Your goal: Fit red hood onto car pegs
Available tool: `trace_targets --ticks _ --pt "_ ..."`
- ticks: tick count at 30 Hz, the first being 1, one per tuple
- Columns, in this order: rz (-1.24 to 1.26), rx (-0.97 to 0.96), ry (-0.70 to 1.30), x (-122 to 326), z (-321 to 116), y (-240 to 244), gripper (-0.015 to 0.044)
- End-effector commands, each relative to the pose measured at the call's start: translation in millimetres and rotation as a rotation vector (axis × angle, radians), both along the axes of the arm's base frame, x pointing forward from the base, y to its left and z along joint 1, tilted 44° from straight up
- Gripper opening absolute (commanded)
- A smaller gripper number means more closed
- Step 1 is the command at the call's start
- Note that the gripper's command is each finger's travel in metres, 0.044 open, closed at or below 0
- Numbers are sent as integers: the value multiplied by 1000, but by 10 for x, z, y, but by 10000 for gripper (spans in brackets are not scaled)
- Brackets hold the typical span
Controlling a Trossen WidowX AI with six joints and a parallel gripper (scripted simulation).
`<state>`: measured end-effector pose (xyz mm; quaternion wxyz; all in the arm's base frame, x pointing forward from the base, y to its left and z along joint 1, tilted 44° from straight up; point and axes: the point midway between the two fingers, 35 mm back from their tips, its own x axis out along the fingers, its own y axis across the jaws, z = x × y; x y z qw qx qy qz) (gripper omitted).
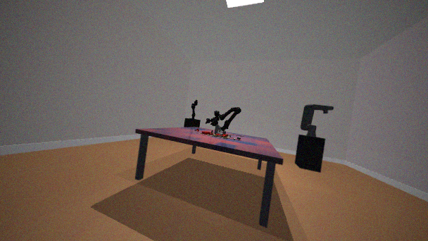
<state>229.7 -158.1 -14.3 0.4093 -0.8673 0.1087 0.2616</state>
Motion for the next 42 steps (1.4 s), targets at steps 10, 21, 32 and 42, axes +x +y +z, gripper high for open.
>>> trace_targets --ticks 10,21,32,42 --pt "2 10 10 9 -30 17 414" --pt "-192 419 143 140 -191 -69 440" --pt "-797 1235 561 417 -401 -133 440" --pt "-1574 1686 1004 535 -375 -36 440"
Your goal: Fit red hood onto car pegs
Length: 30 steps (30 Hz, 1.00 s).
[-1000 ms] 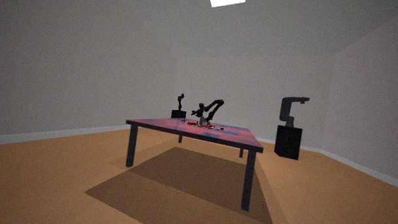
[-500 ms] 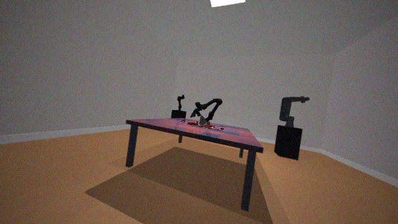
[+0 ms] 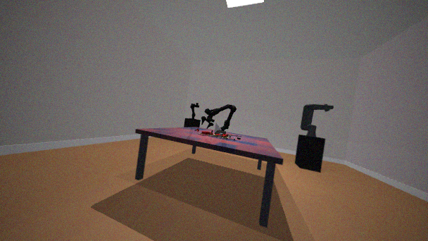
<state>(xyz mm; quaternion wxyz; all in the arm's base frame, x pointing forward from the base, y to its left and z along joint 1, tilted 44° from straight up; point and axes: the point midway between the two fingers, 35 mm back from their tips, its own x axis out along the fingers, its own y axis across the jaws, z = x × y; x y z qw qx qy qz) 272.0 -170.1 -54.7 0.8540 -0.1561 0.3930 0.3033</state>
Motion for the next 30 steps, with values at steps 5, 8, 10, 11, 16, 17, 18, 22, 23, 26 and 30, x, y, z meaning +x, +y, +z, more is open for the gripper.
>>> trace_targets --ticks 5,8,10,11,16,17,18,22,23,26,30 --pt "-657 573 835 139 134 161 440" --pt "-788 634 1006 147 202 199 440" --pt "-798 637 1018 148 207 202 440" --pt "-798 637 1018 148 207 202 440" --pt "-798 637 1018 148 207 202 440" --pt "-798 637 1018 148 207 202 440" --pt "-798 637 1018 148 207 202 440" --pt "-798 637 1018 148 207 202 440" --pt "-798 637 1018 148 207 202 440" --pt "-798 637 1018 148 204 204 440" --pt "-798 637 1018 153 186 219 440"
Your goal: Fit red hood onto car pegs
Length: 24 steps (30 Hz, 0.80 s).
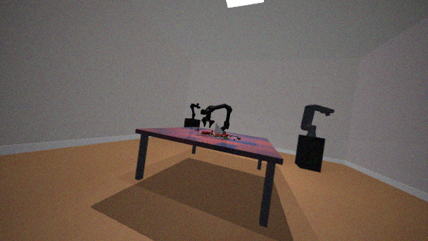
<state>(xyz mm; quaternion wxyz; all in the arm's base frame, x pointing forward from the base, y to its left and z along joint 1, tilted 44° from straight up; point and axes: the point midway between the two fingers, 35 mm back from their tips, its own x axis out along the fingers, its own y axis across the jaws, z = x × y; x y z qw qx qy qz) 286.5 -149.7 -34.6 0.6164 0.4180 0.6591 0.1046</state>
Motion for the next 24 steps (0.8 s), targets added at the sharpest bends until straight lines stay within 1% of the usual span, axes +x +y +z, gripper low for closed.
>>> trace_targets --ticks 1,24 --pt "3 -2 6 9 -21 21 440" --pt "3 -2 6 35 -157 142 440"
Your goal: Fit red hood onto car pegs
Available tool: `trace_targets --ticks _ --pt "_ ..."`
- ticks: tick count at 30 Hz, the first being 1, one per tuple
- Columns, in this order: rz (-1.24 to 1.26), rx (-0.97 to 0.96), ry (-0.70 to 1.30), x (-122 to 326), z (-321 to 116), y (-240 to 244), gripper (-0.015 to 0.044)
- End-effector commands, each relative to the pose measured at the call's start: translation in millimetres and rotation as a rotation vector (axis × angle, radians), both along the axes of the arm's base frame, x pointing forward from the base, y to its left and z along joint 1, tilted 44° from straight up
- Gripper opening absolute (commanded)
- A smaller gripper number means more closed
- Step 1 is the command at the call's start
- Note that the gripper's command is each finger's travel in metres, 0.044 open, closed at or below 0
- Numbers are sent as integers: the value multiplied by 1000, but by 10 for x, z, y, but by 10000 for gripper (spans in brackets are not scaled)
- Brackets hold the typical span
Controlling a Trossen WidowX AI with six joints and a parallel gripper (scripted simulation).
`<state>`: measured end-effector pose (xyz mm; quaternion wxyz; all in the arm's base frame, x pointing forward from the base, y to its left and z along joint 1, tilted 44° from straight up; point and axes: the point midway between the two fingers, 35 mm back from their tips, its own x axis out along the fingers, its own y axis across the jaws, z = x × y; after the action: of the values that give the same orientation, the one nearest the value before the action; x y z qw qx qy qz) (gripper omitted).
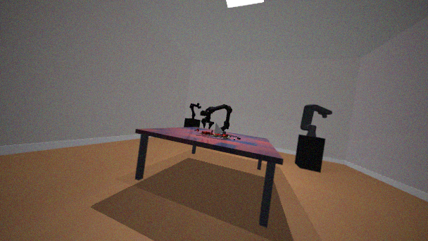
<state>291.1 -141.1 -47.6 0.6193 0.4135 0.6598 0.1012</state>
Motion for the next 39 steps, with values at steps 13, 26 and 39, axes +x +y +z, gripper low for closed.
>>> trace_targets --ticks 13,26,39 --pt "1 11 7 1 -101 127 440" --pt "1 11 7 12 -172 199 440" --pt "1 12 6 22 -240 272 440"
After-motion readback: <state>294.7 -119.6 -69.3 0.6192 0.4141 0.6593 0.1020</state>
